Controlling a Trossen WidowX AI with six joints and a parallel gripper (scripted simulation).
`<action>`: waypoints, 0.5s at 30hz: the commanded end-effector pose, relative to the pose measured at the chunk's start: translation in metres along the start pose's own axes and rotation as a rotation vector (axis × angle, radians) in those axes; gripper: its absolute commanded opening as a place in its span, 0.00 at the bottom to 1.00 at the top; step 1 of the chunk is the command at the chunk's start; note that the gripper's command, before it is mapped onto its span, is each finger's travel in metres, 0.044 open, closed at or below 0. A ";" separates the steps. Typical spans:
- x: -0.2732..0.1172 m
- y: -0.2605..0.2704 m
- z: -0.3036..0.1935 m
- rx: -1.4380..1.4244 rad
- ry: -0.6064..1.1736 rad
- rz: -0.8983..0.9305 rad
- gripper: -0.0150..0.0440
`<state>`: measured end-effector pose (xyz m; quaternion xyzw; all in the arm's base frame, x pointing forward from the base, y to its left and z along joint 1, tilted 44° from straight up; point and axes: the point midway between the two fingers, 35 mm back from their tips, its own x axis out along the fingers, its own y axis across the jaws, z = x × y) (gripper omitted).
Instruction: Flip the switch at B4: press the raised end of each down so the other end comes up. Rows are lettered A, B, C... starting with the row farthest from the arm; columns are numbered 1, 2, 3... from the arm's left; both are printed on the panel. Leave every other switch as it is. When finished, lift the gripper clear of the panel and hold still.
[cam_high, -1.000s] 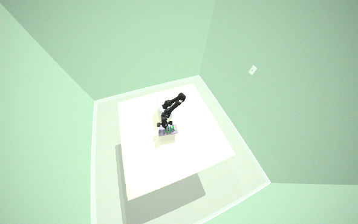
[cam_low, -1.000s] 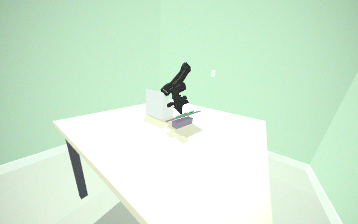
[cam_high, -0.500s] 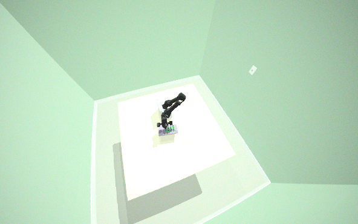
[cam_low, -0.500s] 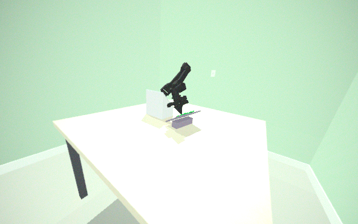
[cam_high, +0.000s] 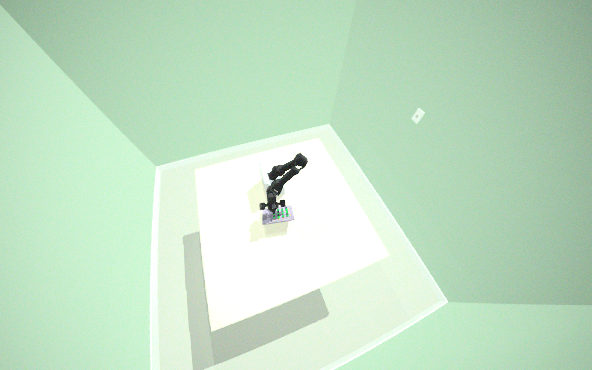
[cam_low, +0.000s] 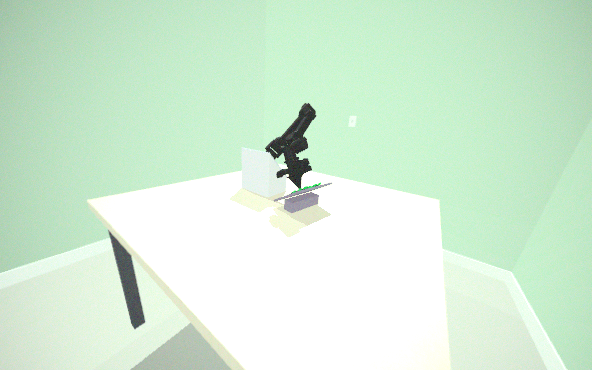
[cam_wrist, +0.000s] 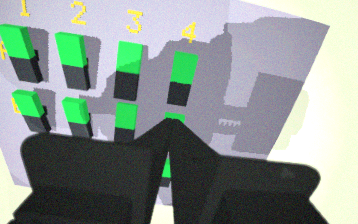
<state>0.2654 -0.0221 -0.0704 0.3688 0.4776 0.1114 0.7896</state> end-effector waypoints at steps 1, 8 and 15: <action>0.001 -0.001 -0.001 0.009 0.004 -0.004 0.25; 0.002 -0.001 -0.001 0.009 0.004 -0.004 0.25; 0.003 -0.001 -0.001 0.009 0.004 -0.004 0.25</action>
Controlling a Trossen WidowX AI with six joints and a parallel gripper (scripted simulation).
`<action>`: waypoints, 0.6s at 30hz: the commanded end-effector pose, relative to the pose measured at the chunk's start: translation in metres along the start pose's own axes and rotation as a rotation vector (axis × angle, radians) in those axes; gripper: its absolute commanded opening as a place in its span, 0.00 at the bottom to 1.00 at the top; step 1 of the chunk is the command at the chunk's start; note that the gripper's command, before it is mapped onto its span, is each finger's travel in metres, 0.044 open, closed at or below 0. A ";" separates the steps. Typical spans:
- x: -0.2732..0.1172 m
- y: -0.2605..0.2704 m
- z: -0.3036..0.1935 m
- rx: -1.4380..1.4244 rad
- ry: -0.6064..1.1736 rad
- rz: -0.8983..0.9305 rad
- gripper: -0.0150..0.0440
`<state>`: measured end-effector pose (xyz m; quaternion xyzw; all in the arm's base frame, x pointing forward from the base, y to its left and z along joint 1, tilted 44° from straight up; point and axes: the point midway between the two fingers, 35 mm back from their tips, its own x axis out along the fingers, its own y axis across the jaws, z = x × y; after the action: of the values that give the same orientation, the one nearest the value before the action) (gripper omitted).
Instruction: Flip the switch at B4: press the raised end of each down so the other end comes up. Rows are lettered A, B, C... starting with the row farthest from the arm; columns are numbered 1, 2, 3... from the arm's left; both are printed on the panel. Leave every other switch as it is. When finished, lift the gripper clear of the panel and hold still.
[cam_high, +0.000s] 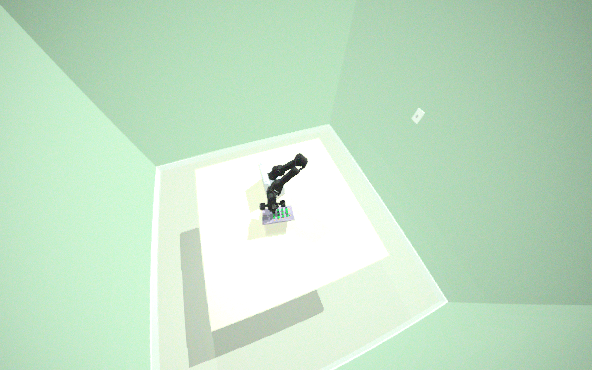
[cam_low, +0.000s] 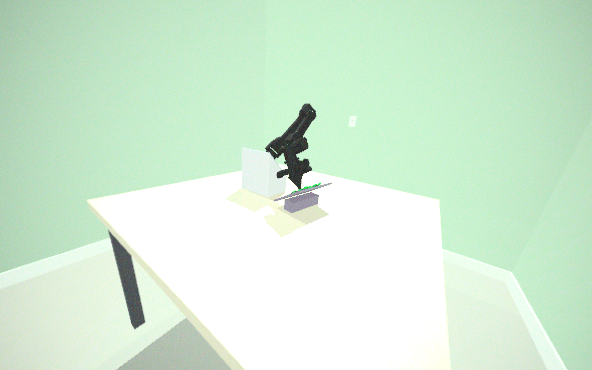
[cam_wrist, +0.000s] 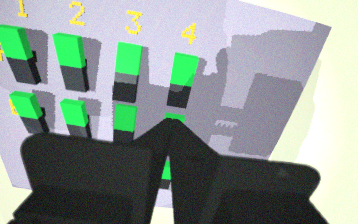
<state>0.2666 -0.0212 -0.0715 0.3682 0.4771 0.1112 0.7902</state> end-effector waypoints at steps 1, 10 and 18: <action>0.001 -0.001 -0.002 0.010 0.005 -0.003 0.25; 0.003 -0.001 -0.002 0.010 0.005 -0.003 0.25; -0.056 -0.003 -0.002 0.009 -0.016 -0.007 0.25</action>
<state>0.2479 -0.0358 -0.0590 0.3745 0.4849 0.1038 0.7835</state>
